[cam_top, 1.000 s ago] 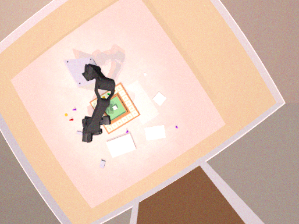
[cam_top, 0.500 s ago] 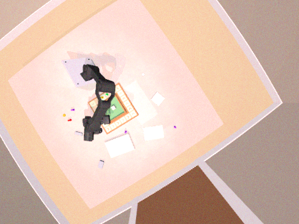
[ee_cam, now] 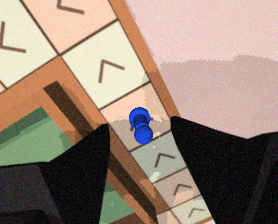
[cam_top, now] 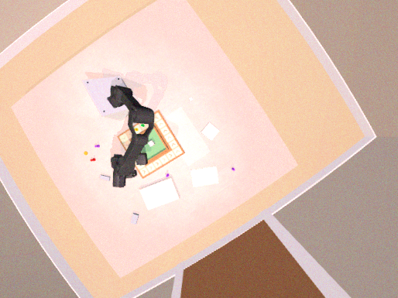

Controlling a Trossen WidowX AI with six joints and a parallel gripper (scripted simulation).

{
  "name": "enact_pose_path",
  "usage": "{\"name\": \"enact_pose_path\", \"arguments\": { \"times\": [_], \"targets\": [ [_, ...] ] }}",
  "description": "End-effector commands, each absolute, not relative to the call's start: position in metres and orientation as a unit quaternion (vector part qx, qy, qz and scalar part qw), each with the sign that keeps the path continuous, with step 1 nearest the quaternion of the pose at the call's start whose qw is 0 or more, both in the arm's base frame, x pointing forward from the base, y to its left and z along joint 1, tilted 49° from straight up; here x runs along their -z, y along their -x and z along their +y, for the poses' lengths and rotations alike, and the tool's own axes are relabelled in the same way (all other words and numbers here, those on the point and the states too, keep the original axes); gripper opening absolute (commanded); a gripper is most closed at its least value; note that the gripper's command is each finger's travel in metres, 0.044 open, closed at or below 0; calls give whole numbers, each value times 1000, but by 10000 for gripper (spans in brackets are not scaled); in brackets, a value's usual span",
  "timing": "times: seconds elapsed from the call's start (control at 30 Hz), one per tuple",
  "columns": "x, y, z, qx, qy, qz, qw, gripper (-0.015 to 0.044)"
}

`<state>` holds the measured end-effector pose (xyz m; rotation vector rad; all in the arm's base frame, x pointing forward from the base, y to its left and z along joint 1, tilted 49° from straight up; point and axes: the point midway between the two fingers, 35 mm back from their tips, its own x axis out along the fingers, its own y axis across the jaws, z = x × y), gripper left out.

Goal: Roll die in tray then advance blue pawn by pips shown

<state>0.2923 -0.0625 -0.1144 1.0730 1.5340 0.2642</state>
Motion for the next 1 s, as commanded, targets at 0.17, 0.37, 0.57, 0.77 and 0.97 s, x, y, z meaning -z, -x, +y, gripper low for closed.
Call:
{"name": "enact_pose_path", "arguments": {
  "times": [0.17, 0.37, 0.57, 0.77, 0.97],
  "targets": [
    [83, -287, -100, -112, -461, 658, 584, 440],
    [42, -259, -101, -147, -427, 652, 610, 440],
    [-19, -203, -89, -210, -365, 635, 647, 440],
    [-23, -203, -90, -212, -361, 631, 653, 440],
    [-23, -203, -90, -212, -361, 631, 653, 440]
  ]
}}
